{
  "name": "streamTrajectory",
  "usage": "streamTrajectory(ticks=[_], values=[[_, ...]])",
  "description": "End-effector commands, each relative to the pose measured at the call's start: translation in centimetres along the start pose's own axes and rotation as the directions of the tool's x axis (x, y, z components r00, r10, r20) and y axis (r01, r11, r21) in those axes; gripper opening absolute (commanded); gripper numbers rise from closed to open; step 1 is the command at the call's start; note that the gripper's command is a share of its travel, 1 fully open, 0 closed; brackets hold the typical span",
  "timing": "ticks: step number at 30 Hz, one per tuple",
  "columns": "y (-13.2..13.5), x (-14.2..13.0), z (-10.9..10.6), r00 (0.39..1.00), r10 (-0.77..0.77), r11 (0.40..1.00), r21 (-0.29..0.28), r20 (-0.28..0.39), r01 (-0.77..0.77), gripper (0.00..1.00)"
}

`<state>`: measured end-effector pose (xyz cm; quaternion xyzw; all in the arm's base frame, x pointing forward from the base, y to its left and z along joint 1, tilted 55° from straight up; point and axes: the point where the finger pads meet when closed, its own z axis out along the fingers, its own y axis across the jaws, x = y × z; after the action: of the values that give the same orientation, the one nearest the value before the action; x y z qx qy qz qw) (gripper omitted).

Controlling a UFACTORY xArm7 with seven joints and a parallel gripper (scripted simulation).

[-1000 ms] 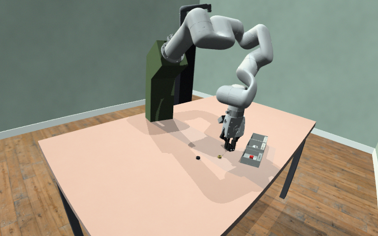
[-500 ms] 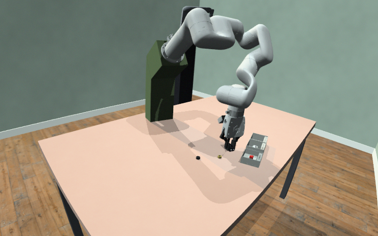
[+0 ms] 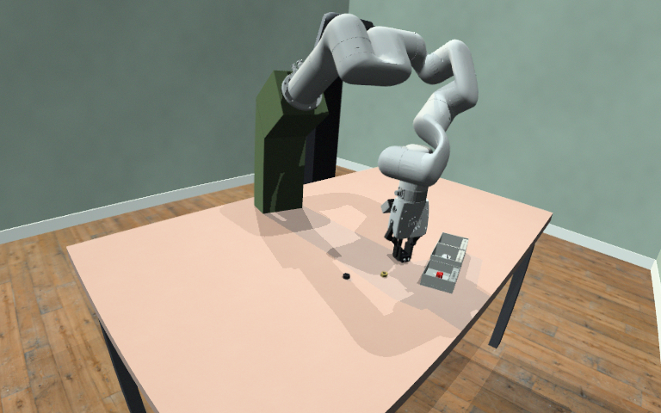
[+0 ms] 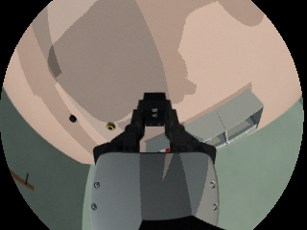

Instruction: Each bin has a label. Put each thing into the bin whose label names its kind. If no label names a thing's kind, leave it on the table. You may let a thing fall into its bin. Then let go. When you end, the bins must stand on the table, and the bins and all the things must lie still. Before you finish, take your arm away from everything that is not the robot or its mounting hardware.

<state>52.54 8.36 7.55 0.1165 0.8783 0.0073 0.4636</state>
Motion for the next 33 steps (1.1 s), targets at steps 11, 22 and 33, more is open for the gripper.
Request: streamTrajectory(ticks=[11,22,33], values=[[0.1,-0.1,-3.9,1.0,0.0,1.0,-0.001,0.001,0.0,0.0],[0.1,-0.1,-5.2,1.0,0.0,1.0,-0.001,0.001,0.0,0.0],[0.0,-0.1,-5.9,1.0,0.0,1.0,-0.001,0.001,0.0,0.0]])
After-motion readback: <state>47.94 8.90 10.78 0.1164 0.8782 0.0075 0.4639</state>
